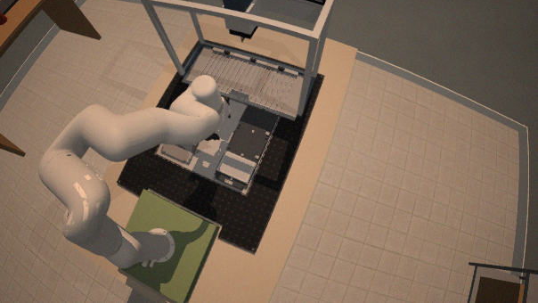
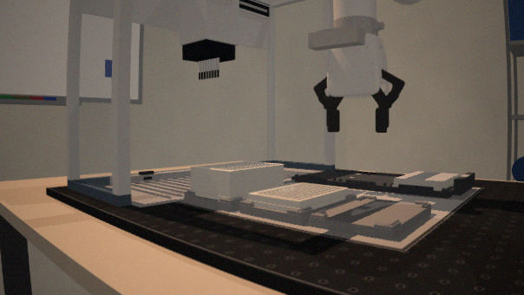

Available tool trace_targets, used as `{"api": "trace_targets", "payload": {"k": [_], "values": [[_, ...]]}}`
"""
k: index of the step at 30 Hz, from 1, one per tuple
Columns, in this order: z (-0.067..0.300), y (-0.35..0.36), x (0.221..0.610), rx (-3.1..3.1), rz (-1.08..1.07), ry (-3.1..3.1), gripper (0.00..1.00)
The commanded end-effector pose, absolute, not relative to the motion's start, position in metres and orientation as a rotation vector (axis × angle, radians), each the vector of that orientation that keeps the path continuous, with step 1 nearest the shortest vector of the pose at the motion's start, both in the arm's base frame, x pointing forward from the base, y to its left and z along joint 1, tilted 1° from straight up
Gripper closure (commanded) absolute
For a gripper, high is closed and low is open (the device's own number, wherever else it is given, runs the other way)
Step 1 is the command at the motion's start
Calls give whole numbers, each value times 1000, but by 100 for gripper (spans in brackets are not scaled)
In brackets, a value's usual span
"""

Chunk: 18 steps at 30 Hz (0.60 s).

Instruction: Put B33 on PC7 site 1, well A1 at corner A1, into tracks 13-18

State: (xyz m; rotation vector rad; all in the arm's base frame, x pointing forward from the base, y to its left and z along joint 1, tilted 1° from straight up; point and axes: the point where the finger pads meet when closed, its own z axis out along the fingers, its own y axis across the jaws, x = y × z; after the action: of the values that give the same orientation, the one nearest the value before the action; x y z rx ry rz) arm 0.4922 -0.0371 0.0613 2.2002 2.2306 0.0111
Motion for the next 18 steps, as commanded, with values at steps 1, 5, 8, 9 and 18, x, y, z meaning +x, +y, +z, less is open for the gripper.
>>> {"api": "trace_targets", "payload": {"k": [1,5,8,9,18], "values": [[70,-37,493,2198,15,2228,0],[76,-37,493,2198,15,2228,0],[79,-37,493,2198,15,2228,0],[79,-37,493,2198,15,2228,0],[80,-52,494,2198,15,2228,0]]}}
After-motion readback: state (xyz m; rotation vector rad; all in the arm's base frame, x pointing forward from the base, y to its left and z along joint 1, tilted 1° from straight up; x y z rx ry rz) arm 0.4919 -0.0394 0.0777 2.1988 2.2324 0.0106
